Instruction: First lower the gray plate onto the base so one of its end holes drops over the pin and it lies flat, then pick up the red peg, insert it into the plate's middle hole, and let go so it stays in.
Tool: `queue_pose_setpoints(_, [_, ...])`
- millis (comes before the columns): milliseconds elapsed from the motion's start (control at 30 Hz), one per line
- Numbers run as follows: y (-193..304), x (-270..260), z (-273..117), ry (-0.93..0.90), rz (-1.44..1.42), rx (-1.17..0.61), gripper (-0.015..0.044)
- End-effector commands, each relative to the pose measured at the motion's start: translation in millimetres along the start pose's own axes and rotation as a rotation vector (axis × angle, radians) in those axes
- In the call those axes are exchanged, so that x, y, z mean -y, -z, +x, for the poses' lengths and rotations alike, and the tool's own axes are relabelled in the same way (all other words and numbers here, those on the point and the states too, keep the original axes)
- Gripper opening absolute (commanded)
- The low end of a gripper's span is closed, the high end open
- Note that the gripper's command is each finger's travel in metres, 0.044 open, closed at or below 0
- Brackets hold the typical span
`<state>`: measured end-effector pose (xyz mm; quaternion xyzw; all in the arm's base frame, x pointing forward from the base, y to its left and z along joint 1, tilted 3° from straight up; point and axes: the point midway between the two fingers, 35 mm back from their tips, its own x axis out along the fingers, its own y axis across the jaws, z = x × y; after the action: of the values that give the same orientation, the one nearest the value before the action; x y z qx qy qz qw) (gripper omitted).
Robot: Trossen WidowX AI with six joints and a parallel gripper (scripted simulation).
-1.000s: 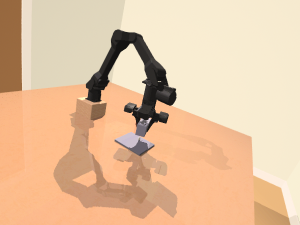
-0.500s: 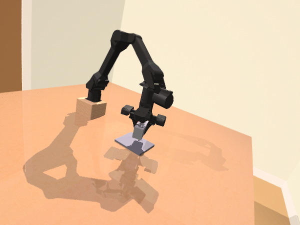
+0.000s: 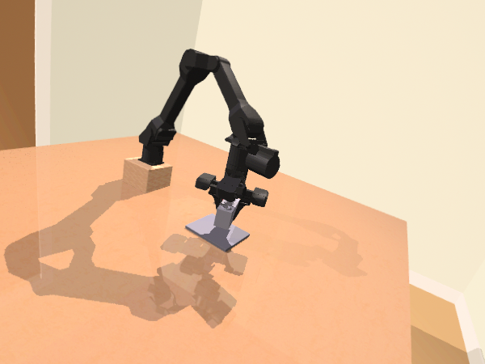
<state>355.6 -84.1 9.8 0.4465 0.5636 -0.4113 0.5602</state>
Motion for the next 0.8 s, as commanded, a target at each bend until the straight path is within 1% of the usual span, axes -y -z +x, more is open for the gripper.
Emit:
queue_pose_setpoints(0, [1.0,2.5,9.0,0.010,-0.002,-0.003,0.0000])
queue_pose_setpoints(233, [0.9,2.4,13.1,0.010,-0.002,-0.003,0.0000])
queue_pose_setpoints(633, [1.1,2.7,32.2,0.010,-0.002,-0.004,0.0000])
queue_pose_setpoints(767, [0.3,1.2,28.8,0.005,-0.002,-0.003,0.0000])
